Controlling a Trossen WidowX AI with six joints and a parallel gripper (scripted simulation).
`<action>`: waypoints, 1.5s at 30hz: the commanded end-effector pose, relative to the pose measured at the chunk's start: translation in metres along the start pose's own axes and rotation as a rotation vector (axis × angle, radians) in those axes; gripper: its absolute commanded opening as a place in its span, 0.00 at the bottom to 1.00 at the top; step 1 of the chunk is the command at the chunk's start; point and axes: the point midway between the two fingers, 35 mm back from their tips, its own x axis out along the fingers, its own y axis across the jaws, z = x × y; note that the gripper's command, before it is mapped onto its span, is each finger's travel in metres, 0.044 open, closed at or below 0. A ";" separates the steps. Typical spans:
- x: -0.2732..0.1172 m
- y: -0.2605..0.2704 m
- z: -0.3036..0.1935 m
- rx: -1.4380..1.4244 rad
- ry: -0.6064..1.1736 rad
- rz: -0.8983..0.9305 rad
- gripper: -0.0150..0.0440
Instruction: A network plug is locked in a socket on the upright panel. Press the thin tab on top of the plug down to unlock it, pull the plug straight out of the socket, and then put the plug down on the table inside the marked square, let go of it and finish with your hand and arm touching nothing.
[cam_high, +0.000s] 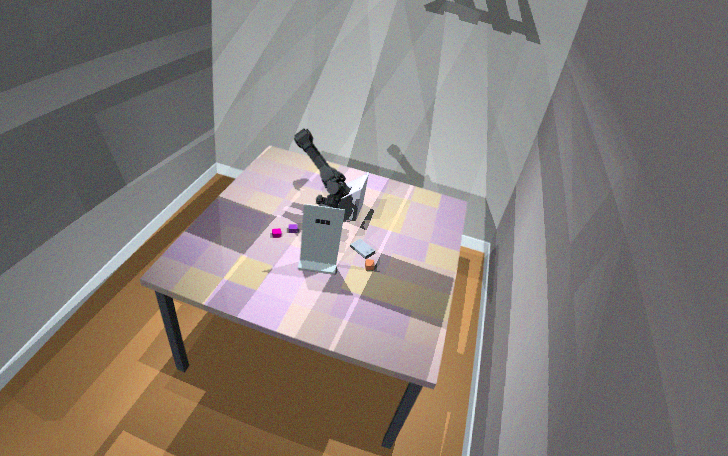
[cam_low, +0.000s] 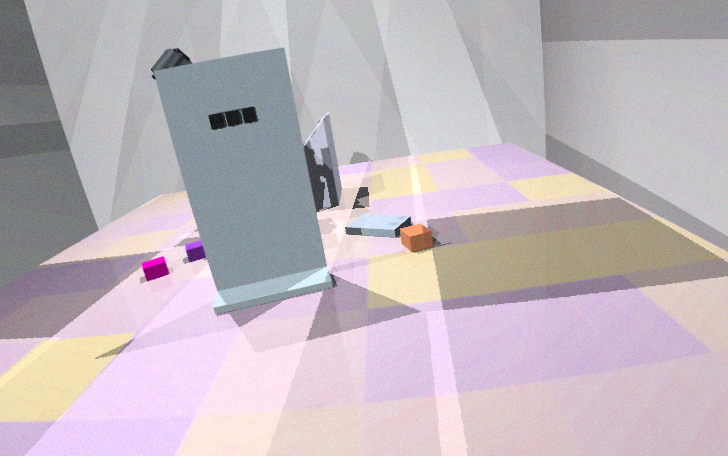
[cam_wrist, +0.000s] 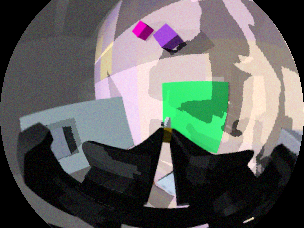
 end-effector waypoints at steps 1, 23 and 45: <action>0.003 -0.003 -0.001 -0.008 0.005 -0.007 0.25; 0.015 -0.010 -0.003 -0.011 0.007 -0.011 0.25; 0.025 -0.018 -0.003 -0.016 0.006 -0.012 0.25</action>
